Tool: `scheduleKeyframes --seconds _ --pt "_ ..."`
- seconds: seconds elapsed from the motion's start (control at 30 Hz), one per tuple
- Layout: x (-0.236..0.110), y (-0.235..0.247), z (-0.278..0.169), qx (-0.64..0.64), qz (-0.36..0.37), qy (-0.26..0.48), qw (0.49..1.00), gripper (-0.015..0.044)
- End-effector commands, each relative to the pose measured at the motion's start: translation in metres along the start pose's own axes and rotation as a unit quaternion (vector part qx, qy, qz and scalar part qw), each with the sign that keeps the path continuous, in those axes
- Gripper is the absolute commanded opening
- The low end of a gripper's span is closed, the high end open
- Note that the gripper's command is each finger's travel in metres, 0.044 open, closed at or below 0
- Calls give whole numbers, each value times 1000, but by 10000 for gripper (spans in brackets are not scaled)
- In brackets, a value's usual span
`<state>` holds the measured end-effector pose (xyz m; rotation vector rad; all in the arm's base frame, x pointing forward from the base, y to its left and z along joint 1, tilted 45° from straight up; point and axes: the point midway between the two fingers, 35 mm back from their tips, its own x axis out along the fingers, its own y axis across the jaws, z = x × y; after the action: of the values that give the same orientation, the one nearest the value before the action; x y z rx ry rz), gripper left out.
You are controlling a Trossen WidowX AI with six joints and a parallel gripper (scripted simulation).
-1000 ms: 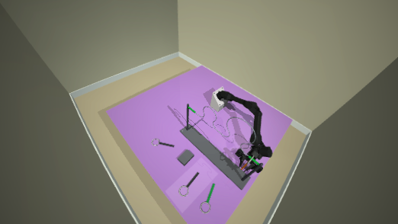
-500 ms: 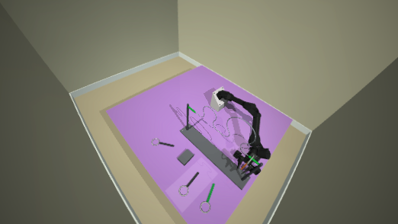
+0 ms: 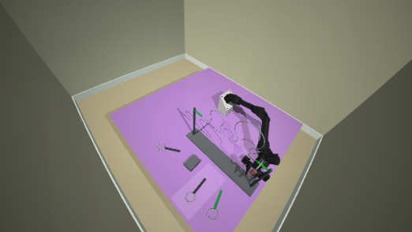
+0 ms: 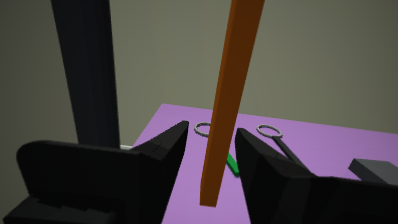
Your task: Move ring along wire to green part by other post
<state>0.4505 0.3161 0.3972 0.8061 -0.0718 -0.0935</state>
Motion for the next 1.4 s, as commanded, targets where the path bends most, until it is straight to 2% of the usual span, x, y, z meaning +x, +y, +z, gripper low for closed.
scheduleKeyframes --seconds 0.0,0.13,0.2,0.4,0.43,0.83,1.37 --pt "0 0 0 0 0 0 1000 134" --pt "0 0 0 0 0 0 1000 29" --pt "0 0 0 0 0 0 1000 15" --pt "0 0 0 0 0 0 1000 -142" --pt "0 0 0 0 0 0 1000 -150" --pt "0 -1 19 1 0 0 1000 -150" --pt "0 -1 19 1 0 0 1000 -150"
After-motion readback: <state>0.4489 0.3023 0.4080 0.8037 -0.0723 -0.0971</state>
